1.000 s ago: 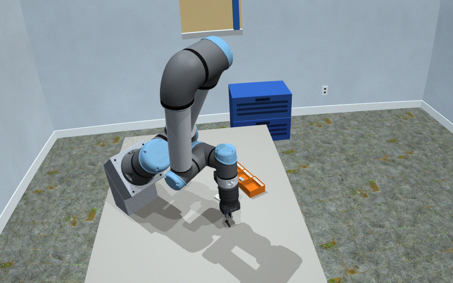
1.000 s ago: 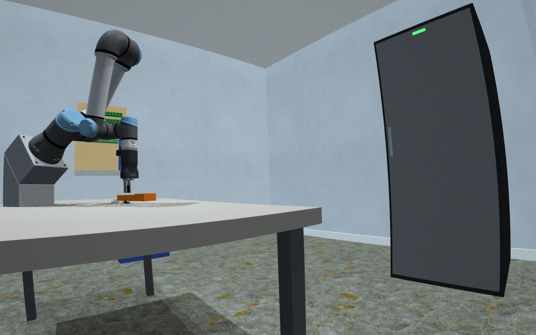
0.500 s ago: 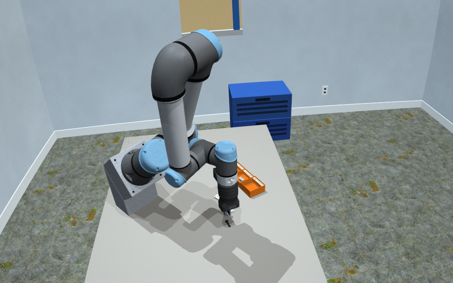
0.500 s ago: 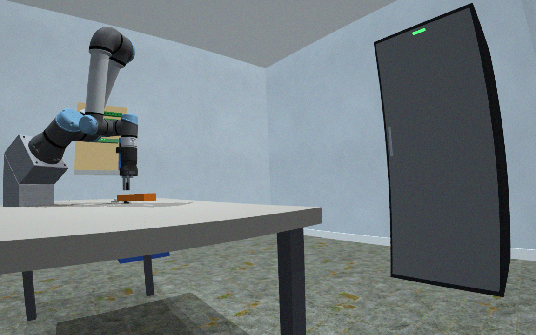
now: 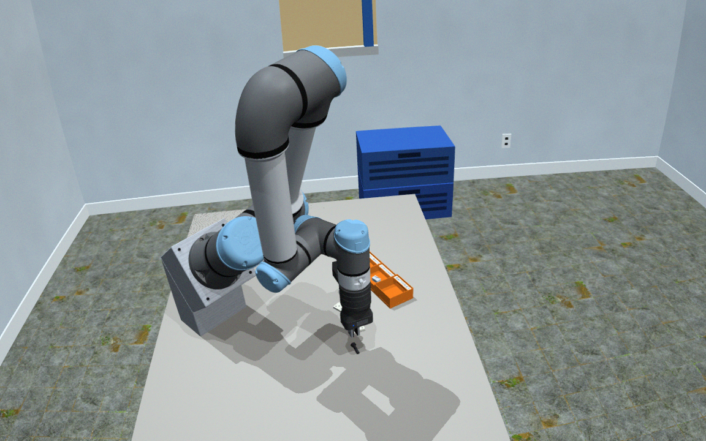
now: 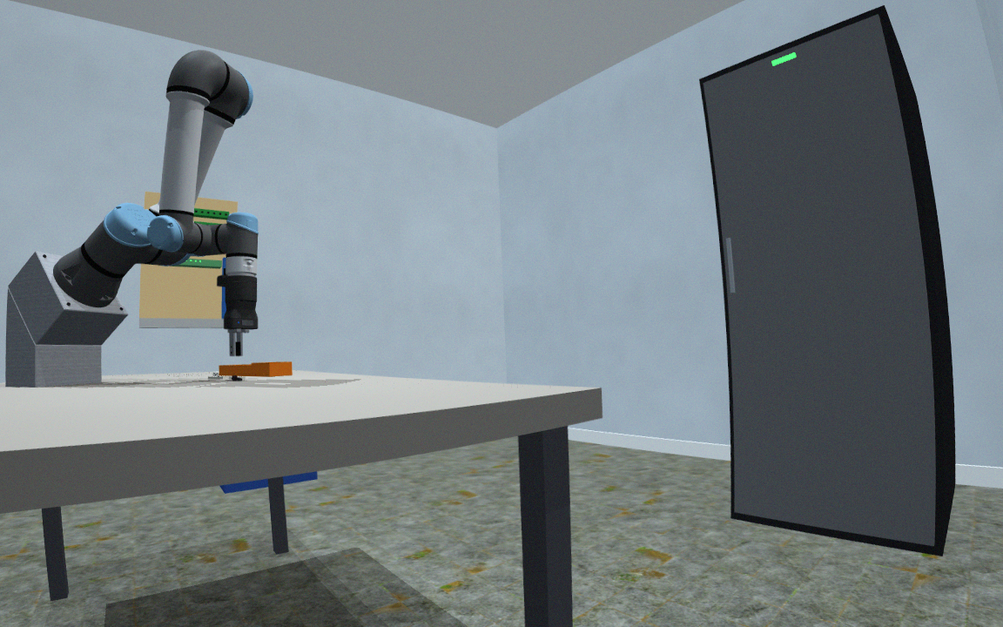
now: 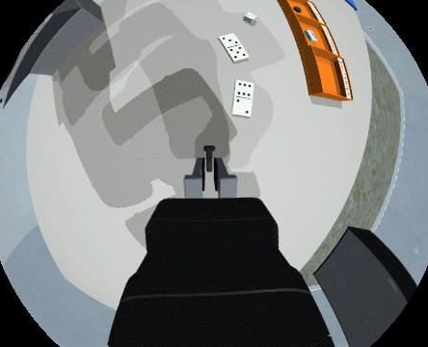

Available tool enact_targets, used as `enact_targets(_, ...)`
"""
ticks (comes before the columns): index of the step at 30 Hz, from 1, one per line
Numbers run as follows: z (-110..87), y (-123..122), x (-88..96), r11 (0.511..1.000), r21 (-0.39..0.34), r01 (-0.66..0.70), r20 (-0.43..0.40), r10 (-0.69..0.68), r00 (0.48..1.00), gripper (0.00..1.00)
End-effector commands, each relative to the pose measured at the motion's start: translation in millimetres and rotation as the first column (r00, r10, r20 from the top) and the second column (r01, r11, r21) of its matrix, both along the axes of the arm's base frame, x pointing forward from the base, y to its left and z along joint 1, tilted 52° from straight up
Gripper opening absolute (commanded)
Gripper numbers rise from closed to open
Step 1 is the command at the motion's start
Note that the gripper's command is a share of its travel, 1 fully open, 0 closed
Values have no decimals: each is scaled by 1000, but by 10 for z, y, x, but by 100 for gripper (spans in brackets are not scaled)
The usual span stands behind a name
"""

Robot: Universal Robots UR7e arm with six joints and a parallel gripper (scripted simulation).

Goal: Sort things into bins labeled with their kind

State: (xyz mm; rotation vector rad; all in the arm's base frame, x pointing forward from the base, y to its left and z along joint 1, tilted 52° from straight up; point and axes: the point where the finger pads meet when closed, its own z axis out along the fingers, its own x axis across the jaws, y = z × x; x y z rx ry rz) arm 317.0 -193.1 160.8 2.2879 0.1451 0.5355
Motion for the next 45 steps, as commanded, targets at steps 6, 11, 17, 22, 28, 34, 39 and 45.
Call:
enact_targets(6, 17, -8, 5, 1000, -3, 0, 3, 0, 1000, 32)
enact_targets(11, 17, -8, 5, 1000, -3, 0, 3, 0, 1000, 32)
enact_targets(17, 17, -8, 5, 1000, -3, 0, 3, 0, 1000, 32)
enact_targets(22, 17, -8, 5, 1000, -3, 0, 3, 0, 1000, 32)
enact_targets(28, 17, -8, 5, 1000, -3, 0, 3, 0, 1000, 62)
enact_targets(34, 17, -8, 5, 1000, -3, 0, 3, 0, 1000, 62)
enact_targets(39, 17, -8, 5, 1000, -3, 0, 3, 0, 1000, 62)
enact_targets(45, 17, -8, 5, 1000, -3, 0, 3, 0, 1000, 62)
